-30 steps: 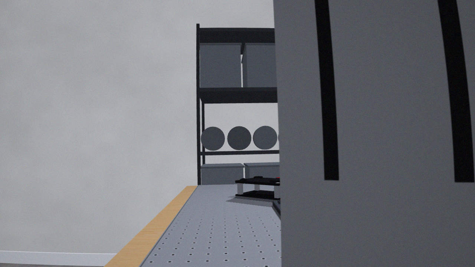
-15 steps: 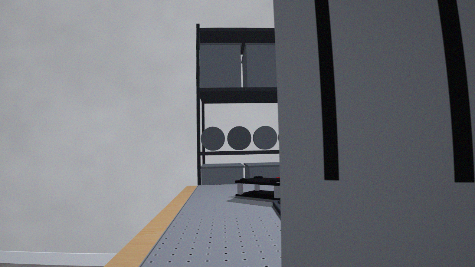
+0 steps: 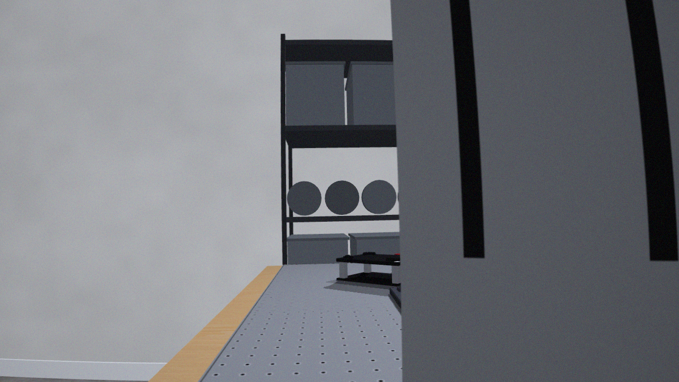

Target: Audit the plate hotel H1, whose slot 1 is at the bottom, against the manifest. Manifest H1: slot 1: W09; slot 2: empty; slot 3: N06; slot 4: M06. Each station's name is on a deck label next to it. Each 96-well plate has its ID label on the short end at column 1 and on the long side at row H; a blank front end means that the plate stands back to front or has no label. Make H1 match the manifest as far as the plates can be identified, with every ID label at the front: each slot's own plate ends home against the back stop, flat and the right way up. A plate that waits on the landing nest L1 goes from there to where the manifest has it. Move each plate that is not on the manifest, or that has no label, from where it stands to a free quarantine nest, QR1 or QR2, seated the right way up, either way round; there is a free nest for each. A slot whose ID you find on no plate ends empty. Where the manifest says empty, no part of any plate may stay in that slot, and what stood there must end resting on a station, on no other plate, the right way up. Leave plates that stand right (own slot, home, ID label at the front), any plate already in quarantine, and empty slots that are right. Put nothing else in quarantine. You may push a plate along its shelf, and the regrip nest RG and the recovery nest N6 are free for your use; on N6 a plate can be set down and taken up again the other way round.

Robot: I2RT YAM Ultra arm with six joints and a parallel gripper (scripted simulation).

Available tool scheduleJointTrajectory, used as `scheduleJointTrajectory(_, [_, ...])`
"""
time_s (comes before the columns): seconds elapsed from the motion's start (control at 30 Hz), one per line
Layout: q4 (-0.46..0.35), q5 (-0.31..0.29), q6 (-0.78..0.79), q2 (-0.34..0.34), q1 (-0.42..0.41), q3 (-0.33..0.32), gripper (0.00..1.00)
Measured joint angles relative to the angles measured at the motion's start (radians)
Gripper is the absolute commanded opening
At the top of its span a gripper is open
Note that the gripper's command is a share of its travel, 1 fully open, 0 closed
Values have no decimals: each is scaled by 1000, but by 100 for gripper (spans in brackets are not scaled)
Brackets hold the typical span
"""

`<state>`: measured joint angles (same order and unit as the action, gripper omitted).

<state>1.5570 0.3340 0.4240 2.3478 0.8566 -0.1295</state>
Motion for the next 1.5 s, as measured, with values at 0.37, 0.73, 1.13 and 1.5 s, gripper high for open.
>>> scheduleJointTrajectory(0.37, [14, -11, 6, 27, -14, -2, 85])
scheduleJointTrajectory(0.73, [14, -16, 6, 31, -19, -5, 92])
scheduleJointTrajectory(1.13, [14, -18, 6, 31, -20, -5, 92])
scheduleJointTrajectory(1.5, [14, -27, 11, 31, -22, -5, 100])
